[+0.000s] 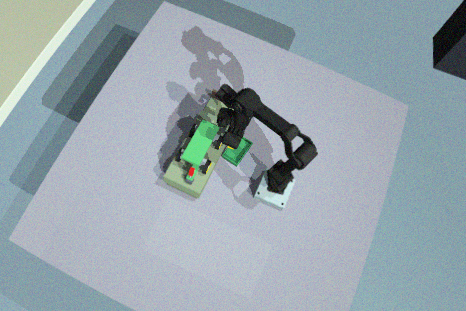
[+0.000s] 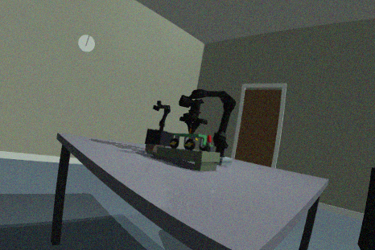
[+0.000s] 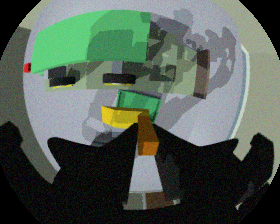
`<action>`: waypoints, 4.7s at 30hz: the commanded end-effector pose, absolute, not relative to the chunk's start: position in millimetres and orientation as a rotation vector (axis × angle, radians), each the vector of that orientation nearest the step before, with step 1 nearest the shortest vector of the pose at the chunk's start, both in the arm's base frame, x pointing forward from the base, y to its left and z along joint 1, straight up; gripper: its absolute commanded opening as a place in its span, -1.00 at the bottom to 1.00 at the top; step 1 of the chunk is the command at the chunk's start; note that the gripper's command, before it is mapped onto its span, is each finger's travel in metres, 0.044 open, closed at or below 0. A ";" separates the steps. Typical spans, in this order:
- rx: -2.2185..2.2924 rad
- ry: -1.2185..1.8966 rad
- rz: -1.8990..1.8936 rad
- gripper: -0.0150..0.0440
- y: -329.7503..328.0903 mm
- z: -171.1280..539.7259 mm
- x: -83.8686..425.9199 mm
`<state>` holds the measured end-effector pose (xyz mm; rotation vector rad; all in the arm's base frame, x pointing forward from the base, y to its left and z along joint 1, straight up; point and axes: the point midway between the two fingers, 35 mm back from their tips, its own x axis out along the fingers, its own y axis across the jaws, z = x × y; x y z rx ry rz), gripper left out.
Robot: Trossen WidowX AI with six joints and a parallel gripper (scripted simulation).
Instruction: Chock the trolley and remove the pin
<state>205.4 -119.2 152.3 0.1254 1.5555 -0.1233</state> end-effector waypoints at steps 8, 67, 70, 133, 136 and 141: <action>0.115 1.550 -0.131 -0.49 -162.4 151.8 210.5; 0.201 1.537 -0.042 -0.49 -197.4 92.3 245.1; 0.201 1.537 -0.042 -0.49 -195.9 85.5 245.4; 0.201 1.540 -0.040 -0.49 -161.8 87.6 251.2; 0.201 1.540 -0.040 -0.31 -161.8 87.6 251.2; 0.201 1.540 -0.040 0.13 -161.8 87.6 251.2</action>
